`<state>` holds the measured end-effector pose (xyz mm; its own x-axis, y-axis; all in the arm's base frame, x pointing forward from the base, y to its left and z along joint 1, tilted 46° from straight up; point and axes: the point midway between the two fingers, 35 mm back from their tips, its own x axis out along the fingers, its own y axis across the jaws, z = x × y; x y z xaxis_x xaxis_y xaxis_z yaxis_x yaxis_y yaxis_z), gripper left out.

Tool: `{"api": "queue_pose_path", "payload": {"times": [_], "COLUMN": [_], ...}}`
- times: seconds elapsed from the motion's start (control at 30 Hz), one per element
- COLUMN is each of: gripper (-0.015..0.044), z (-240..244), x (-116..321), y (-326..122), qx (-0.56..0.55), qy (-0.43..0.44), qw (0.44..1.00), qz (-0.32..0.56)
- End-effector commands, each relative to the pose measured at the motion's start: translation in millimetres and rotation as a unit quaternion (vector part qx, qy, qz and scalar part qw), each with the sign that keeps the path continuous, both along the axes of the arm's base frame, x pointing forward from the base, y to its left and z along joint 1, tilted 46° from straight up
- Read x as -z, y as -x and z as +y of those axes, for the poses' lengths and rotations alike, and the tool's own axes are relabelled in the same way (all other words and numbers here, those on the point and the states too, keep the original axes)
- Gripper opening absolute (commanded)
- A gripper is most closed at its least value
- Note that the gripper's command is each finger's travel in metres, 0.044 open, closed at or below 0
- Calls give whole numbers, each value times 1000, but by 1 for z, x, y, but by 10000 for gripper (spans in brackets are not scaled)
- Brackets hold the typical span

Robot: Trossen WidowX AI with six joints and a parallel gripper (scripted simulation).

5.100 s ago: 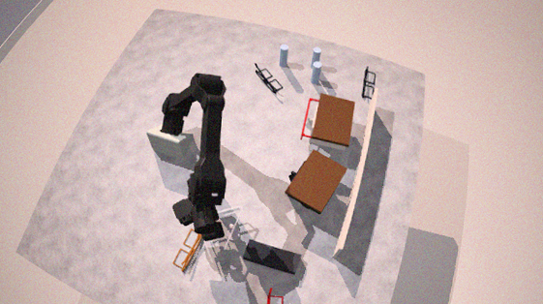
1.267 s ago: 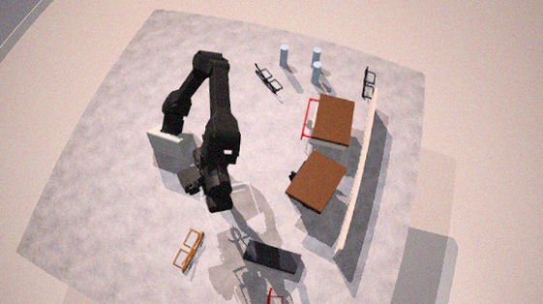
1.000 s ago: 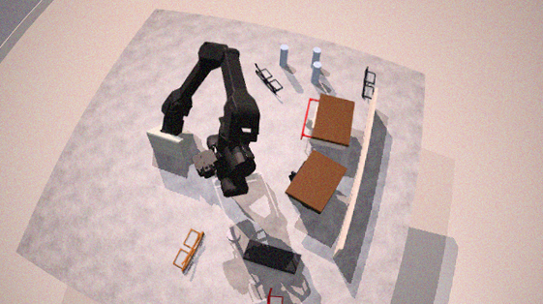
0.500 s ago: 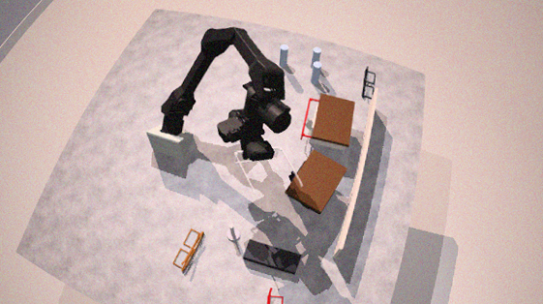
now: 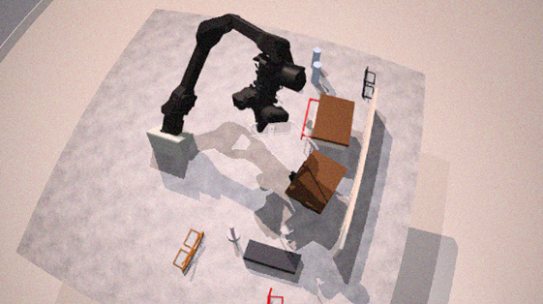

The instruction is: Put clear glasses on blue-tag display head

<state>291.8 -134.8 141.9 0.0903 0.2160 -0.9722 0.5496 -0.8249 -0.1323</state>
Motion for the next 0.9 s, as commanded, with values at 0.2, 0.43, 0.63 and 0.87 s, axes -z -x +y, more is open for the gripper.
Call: {"api": "queue_pose_path", "payload": {"times": [0.2,0.43,0.63,0.87], "gripper": [0,0,0,0], "z": [41,69,91,115], "x": [-43,-69,-90,-112], "y": [6,15,27,45], "qx": [9,15,21,29], "qy": [37,53,61,63], "qw": [998,996,992,987], "qz": [-40,-74,-106,-145]}}
